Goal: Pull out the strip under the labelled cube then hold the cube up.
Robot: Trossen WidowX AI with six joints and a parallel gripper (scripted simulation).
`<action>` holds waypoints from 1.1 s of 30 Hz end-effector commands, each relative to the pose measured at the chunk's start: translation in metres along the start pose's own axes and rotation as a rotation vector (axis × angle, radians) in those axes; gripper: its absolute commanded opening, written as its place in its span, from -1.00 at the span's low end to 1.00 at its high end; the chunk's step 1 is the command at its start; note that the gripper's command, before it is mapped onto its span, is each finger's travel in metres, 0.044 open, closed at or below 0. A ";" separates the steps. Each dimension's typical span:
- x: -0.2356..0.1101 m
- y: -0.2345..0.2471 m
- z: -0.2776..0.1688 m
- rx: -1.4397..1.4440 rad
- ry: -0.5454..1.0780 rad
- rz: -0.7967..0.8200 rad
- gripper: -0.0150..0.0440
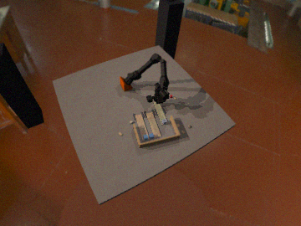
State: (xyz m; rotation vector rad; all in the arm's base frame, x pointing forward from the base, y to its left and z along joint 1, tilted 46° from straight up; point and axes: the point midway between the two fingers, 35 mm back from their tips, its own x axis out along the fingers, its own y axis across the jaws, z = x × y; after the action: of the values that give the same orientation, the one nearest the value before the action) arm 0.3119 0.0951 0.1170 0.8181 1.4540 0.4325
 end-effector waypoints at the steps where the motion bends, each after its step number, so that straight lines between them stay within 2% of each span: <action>1: 0.005 -0.002 -0.011 0.009 0.019 -0.007 -0.49; 33: 0.004 -0.003 -0.059 0.011 0.021 -0.007 -0.49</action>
State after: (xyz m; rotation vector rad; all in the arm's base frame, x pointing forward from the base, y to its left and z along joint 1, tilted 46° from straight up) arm 0.2640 0.1057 0.1215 0.8192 1.4539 0.4318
